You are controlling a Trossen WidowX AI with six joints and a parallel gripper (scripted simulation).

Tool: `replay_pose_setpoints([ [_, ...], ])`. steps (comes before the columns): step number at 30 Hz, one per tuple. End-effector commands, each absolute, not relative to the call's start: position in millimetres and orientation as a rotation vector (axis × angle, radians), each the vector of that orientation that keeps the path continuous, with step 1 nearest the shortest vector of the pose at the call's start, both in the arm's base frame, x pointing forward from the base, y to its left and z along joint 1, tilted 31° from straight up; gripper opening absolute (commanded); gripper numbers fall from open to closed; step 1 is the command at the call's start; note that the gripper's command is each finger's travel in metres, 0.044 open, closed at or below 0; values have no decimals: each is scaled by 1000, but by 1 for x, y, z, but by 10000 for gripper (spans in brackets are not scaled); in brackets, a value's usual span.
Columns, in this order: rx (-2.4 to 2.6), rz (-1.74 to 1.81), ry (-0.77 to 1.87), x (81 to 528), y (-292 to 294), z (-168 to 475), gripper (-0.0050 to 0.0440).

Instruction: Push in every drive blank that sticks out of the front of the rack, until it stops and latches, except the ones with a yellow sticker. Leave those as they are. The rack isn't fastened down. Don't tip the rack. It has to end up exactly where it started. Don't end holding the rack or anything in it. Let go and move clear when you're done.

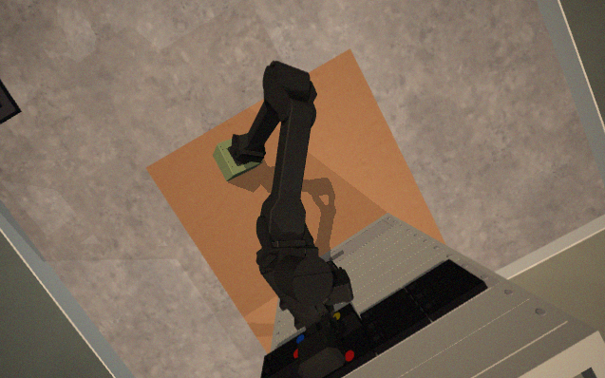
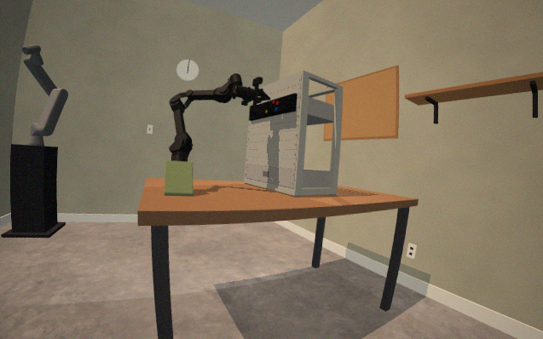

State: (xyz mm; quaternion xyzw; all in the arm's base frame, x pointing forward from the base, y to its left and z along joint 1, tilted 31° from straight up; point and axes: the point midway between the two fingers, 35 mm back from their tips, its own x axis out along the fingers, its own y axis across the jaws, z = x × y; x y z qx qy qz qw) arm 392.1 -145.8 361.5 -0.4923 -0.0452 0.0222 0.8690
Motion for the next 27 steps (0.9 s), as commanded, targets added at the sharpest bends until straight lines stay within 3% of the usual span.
replay_pose_setpoints([
  [1,-1037,33,-104,362,-148,367,0],
  [6,-1037,33,-104,340,-150,365,0],
  [17,-1037,33,-104,339,-153,359,0],
  [27,-1037,33,-104,340,-187,297,0],
])
